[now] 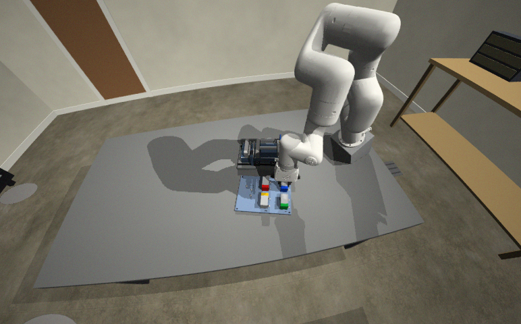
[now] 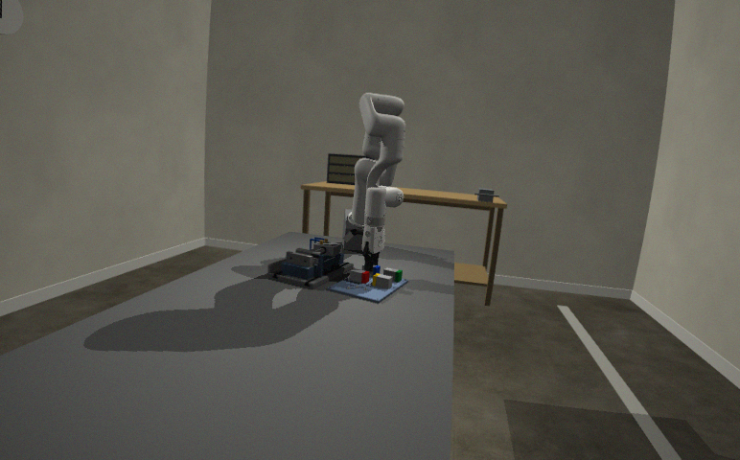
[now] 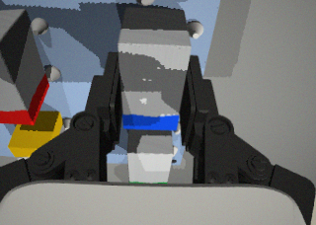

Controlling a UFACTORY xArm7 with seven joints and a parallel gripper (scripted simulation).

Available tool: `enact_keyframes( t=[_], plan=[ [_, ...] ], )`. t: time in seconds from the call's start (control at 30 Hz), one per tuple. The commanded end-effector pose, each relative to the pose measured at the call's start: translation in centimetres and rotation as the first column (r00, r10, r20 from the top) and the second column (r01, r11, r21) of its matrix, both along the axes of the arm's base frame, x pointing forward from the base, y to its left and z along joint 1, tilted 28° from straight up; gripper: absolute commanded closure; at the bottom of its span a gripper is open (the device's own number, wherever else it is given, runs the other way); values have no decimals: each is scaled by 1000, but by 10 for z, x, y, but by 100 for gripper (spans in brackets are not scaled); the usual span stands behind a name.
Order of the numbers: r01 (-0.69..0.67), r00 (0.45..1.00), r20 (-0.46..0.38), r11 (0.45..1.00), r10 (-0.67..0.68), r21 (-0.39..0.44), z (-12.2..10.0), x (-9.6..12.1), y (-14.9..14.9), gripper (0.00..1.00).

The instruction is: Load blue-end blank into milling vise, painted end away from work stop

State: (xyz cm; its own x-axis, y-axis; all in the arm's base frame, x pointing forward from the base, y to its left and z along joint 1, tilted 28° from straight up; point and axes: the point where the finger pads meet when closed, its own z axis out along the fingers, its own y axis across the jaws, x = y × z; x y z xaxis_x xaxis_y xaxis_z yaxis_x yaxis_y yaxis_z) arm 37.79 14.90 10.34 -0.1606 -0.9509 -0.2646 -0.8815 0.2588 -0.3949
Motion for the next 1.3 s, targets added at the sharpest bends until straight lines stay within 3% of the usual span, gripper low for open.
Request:
enact_keyframes(
  t=[0.0, 0.77, 1.1, 1.27],
  plan=[
    [0, 1000, 2, 1000, 0, 0, 1, 1, 0, 100],
    [0, 1000, 2, 1000, 0, 0, 1, 1, 0, 100],
    [0, 1000, 2, 1000, 0, 0, 27, -13, -5, 100],
    [0, 1000, 2, 1000, 0, 0, 27, -13, -5, 100]
  ],
)
